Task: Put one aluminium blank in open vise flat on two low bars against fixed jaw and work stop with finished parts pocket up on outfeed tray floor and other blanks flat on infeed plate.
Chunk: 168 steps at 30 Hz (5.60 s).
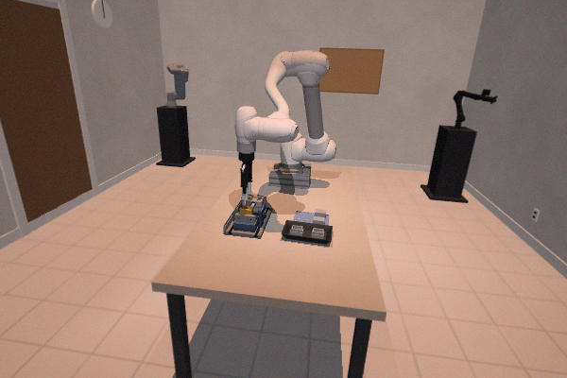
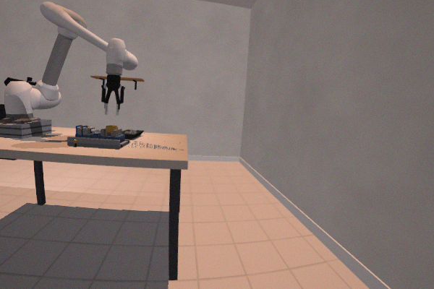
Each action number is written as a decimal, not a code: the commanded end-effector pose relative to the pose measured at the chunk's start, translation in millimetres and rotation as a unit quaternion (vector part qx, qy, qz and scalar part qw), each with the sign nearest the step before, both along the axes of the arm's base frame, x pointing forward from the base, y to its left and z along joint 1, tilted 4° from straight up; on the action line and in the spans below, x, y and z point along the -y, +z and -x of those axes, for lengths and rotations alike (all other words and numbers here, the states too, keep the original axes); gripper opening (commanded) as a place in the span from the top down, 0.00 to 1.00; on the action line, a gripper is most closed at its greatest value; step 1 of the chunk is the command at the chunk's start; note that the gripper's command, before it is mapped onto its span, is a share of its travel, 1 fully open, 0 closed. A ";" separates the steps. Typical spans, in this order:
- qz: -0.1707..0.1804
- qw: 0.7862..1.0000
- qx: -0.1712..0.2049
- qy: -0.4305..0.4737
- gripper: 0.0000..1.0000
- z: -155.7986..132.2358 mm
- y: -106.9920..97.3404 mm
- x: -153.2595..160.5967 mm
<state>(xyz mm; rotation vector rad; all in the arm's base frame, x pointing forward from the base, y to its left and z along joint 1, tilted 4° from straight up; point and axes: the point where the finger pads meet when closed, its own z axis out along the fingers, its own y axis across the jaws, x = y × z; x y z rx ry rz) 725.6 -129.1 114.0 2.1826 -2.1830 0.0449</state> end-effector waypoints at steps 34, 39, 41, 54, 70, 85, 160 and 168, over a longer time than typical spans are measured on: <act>0.000 1.000 0.000 0.000 0.60 1.0 -50.1 3.3; 0.000 1.000 0.000 0.000 0.60 1.1 -54.2 3.6; 0.000 1.000 0.000 0.000 0.60 1.1 -55.1 3.7; 0.000 1.000 0.000 0.000 0.60 1.1 -56.3 3.8; 0.000 1.000 0.000 0.000 0.60 1.1 -56.3 3.8; 0.000 1.000 0.000 0.000 0.60 1.1 -56.3 3.8; 0.000 1.000 0.000 0.000 0.60 1.4 -73.0 4.7; 0.000 1.000 0.000 0.000 0.60 1.4 -73.0 4.7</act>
